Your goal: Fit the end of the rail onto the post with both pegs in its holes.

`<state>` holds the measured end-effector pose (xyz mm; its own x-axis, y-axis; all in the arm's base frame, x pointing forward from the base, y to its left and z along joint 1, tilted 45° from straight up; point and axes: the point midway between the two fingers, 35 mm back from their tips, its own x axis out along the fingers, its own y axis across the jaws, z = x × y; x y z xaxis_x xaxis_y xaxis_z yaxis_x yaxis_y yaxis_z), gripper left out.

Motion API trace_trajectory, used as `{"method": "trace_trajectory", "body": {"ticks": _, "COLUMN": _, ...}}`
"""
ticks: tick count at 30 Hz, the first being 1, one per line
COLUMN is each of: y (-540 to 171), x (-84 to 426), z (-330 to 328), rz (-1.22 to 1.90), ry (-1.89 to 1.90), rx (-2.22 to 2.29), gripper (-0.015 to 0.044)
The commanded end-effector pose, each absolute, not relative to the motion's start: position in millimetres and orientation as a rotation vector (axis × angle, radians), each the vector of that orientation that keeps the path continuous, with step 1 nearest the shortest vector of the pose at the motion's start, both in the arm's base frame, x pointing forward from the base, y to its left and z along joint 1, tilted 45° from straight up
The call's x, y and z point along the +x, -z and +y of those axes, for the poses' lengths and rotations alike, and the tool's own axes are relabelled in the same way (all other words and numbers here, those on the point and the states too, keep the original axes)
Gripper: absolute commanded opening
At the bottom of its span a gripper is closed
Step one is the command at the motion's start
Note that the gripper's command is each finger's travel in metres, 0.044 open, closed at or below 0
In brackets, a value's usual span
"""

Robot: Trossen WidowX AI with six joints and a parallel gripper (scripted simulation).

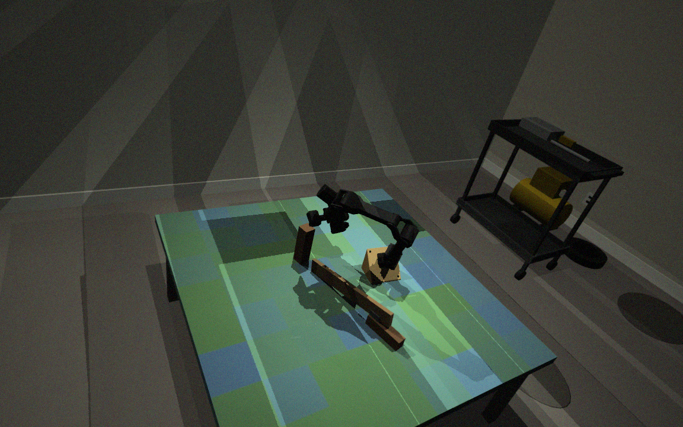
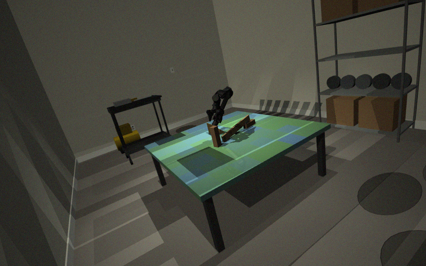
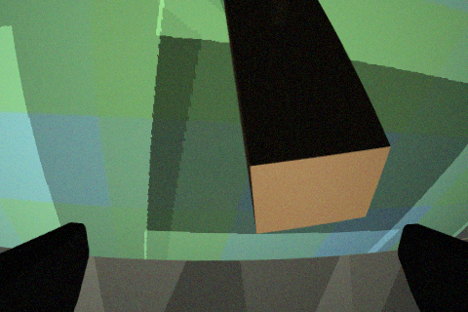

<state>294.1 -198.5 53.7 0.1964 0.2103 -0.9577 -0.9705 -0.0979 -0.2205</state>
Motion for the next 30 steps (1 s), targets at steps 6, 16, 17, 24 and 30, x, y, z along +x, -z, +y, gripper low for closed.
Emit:
{"method": "trace_trajectory", "body": {"ticks": 6, "y": -41.5, "x": 296.2, "z": -95.5, "rz": 0.516, "ry": -1.477, "rx": -1.062, "gripper": 0.044}}
{"method": "trace_trajectory", "body": {"ticks": 16, "y": -45.2, "x": 282.4, "z": -38.4, "rz": 0.344, "ry": -1.586, "rx": -0.919, "gripper": 0.044}}
{"method": "trace_trajectory", "body": {"ticks": 17, "y": -44.6, "x": 282.6, "z": -37.9, "rz": 0.344, "ry": -1.586, "rx": -0.919, "gripper": 0.044}}
{"method": "trace_trajectory", "body": {"ticks": 24, "y": -36.3, "x": 284.1, "z": -30.6, "rz": 0.345, "ry": -1.586, "rx": -0.92, "gripper": 0.044}}
{"method": "trace_trajectory", "body": {"ticks": 30, "y": -29.1, "x": 285.1, "z": -24.0, "rz": 0.345, "ry": -1.586, "rx": -0.92, "gripper": 0.044}}
